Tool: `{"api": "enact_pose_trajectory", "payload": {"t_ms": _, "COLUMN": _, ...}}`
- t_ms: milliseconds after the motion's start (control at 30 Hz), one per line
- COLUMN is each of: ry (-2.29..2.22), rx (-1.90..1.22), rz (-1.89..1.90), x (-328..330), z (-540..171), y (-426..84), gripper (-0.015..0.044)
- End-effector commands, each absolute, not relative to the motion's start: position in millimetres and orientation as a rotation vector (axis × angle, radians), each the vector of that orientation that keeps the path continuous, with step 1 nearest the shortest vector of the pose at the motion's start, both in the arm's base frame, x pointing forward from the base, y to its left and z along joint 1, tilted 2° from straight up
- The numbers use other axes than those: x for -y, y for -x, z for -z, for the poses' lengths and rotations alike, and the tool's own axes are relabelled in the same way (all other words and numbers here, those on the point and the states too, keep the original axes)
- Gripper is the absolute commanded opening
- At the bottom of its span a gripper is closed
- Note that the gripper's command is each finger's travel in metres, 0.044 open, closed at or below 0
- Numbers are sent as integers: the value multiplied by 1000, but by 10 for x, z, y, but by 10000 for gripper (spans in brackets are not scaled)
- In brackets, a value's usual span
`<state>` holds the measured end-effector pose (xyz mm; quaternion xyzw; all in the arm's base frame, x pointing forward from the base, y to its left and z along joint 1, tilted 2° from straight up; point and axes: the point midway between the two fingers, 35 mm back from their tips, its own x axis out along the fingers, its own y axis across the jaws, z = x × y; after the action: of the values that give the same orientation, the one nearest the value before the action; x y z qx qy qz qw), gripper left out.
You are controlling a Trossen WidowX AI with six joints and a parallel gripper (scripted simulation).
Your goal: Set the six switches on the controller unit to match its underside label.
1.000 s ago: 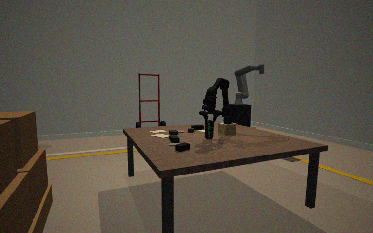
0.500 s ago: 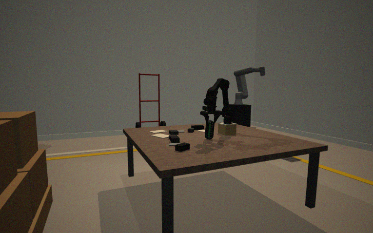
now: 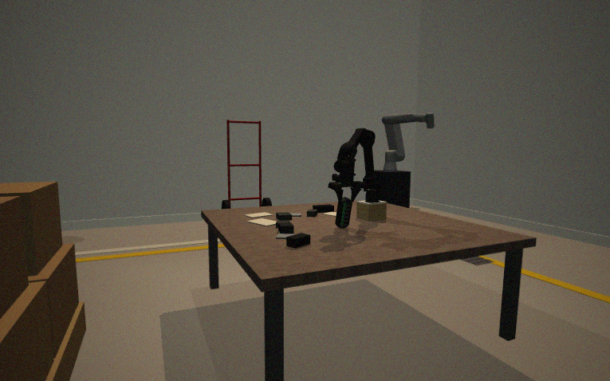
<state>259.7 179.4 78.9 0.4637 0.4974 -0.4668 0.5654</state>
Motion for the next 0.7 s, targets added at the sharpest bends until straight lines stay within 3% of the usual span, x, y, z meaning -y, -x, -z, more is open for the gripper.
{"api": "enact_pose_trajectory", "payload": {"t_ms": 0, "ry": -1099, "rx": -1183, "rz": 1102, "x": -1837, "z": -746, "y": -2596, "gripper": 337}}
{"api": "enact_pose_trajectory", "payload": {"t_ms": 667, "ry": -1131, "rx": -1220, "rz": 1081, "x": -1978, "z": -700, "y": -2580, "gripper": 338}}
